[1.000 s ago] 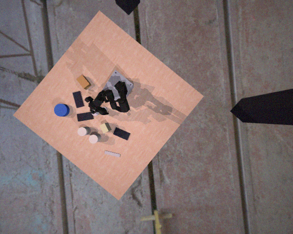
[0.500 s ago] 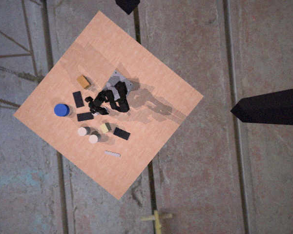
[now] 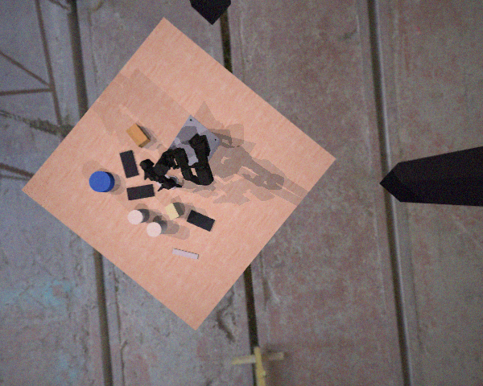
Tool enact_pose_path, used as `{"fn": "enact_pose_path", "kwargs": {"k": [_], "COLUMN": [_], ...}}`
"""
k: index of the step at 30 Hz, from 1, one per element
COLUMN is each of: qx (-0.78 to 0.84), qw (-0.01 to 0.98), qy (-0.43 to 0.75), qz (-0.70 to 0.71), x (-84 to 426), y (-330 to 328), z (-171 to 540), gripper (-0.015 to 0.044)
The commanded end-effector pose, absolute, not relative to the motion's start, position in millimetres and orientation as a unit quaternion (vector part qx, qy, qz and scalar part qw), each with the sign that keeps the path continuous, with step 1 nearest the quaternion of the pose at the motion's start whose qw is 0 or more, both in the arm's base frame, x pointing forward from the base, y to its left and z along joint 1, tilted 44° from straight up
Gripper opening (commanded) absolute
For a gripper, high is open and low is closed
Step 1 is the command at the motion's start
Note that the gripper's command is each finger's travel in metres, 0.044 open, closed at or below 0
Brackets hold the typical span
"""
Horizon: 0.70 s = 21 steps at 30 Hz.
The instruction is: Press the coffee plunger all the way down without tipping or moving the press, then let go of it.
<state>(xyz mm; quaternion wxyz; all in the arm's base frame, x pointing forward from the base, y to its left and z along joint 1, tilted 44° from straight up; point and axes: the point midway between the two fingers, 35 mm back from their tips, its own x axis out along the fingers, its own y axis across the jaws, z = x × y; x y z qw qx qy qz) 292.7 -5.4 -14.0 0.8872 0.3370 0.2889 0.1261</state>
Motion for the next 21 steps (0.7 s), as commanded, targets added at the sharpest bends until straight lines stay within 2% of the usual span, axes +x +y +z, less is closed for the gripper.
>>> {"fn": "enact_pose_path", "kwargs": {"k": [1, 21], "qx": [0.338, 0.339], "qw": [0.892, 0.882], "qy": [0.278, 0.301], "qz": [0.117, 0.128], "x": [297.6, 261.3], "y": [-11.2, -48.0], "z": [-8.1, 57.9], "gripper": [0.044, 0.044]}}
